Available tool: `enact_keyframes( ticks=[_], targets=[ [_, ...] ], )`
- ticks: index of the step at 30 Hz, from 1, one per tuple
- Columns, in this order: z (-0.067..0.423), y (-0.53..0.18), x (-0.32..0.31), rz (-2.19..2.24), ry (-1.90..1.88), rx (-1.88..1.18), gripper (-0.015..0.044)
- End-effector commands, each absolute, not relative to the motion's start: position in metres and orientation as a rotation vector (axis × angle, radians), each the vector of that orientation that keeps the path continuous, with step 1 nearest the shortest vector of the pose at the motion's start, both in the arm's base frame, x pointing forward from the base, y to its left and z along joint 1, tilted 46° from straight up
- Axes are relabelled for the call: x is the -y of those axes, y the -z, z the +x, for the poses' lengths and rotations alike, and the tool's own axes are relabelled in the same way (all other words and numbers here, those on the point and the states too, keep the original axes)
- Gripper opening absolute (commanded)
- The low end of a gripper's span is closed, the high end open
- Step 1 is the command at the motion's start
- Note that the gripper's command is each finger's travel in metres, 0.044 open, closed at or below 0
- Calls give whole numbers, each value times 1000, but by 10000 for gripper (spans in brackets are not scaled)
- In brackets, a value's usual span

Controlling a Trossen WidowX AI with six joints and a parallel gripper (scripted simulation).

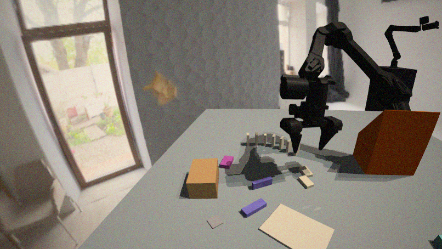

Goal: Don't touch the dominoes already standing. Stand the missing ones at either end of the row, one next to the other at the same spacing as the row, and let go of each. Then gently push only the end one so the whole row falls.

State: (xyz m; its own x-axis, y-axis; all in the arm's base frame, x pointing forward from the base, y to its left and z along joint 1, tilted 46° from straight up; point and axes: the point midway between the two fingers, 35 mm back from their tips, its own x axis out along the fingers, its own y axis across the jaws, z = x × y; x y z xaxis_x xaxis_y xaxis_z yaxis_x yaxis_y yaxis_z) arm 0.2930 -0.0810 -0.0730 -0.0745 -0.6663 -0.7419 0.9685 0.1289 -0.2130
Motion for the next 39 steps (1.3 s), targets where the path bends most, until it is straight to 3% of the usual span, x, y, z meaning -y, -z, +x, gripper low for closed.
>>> enact_keyframes(
  ticks=[1,13,33,39],
  targets=[
    [286,57,107,407,1519,-826,440],
    [278,103,151,405,1520,-825,440],
    [276,116,162,404,1521,-825,440],
    [276,116,162,404,1521,-825,282]
  ],
)
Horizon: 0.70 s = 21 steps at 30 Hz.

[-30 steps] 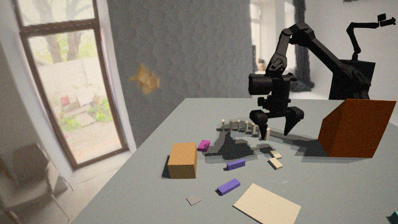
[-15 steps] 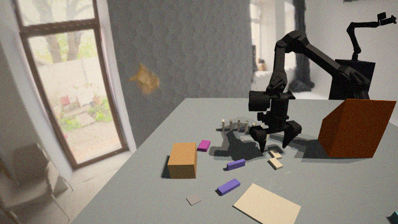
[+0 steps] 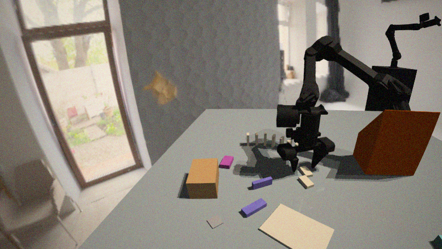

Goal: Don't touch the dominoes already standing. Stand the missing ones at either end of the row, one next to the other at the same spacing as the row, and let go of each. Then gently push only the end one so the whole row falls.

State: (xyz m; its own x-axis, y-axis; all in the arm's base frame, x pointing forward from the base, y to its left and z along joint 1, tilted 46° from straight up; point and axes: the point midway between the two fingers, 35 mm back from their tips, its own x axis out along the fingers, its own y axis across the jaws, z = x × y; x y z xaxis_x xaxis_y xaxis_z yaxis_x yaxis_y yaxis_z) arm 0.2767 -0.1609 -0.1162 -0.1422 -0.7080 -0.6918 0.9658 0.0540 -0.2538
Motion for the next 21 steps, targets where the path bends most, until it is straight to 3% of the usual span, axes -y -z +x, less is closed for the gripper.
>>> enact_keyframes(
  ticks=[1,7,17,21],
  targets=[
    [276,116,162,404,1521,-825,256],
    [276,116,162,404,1521,-825,107],
    [277,115,160,404,1521,-825,107],
    [287,81,123,406,1520,-825,107]
  ],
)
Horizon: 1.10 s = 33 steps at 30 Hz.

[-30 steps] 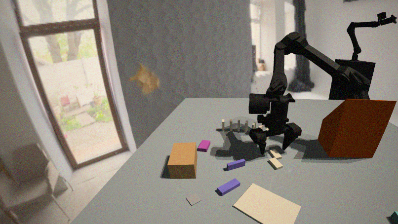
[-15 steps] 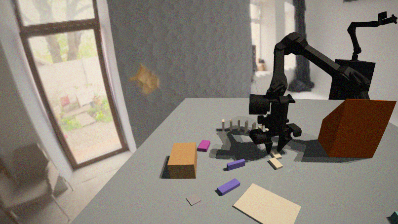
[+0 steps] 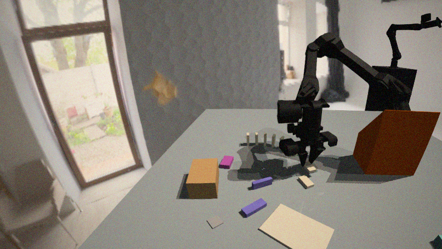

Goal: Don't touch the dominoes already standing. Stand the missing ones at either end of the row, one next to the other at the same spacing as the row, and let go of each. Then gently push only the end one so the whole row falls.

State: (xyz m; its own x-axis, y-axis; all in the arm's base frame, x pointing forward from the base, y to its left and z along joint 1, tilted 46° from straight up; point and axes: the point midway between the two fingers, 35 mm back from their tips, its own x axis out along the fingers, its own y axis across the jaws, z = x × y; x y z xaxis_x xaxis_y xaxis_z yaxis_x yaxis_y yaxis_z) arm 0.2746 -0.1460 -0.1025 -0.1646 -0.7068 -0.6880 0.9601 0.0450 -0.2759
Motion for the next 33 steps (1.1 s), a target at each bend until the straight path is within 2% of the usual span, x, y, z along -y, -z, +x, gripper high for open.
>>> enact_keyframes(
  ticks=[1,7,14,27,33],
  targets=[
    [290,70,111,407,1519,-825,107],
    [307,12,48,410,1518,-828,107],
    [308,8,46,403,1512,-837,107],
    [312,-77,128,-215,999,-1382,107],
    [303,-106,156,-428,808,-1519,107]
  ],
)
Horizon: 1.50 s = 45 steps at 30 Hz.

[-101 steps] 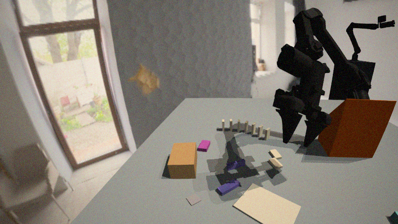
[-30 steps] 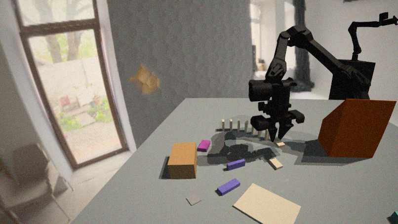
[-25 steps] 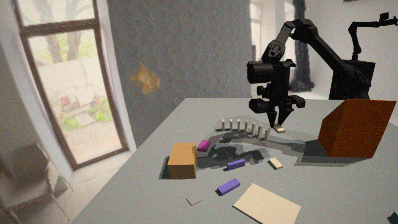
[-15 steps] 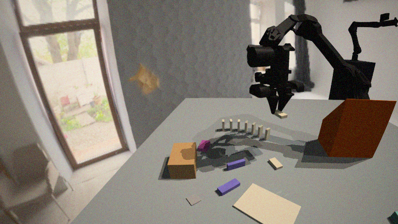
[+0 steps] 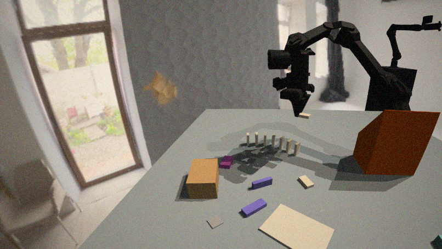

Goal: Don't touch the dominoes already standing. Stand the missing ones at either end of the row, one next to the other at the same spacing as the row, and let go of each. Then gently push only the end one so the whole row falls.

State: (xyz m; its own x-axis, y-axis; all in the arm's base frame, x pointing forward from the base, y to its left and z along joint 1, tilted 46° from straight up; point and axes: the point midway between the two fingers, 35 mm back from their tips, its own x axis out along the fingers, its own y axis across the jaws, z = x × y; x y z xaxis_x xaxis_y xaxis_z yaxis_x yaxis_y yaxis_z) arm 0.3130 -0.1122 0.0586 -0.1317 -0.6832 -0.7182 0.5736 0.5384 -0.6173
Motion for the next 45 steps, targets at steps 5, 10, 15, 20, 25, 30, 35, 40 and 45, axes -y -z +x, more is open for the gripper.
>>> enact_keyframes(
  ticks=[5,10,15,20,25,30,35,40,45],
  targets=[
    [294,-126,174,-578,671,-1604,107],
    [282,-147,192,-729,528,-1685,107],
    [278,-153,197,-772,486,-1707,107],
    [278,-153,197,-772,486,-1707,107],
    [278,-153,197,-772,486,-1707,107],
    [274,-139,200,-696,414,-1684,107],
    [272,-122,204,-601,316,-1628,107],
    [271,-108,208,-526,225,-1550,107],
    [272,-98,211,-472,145,-1453,107]
  ],
)
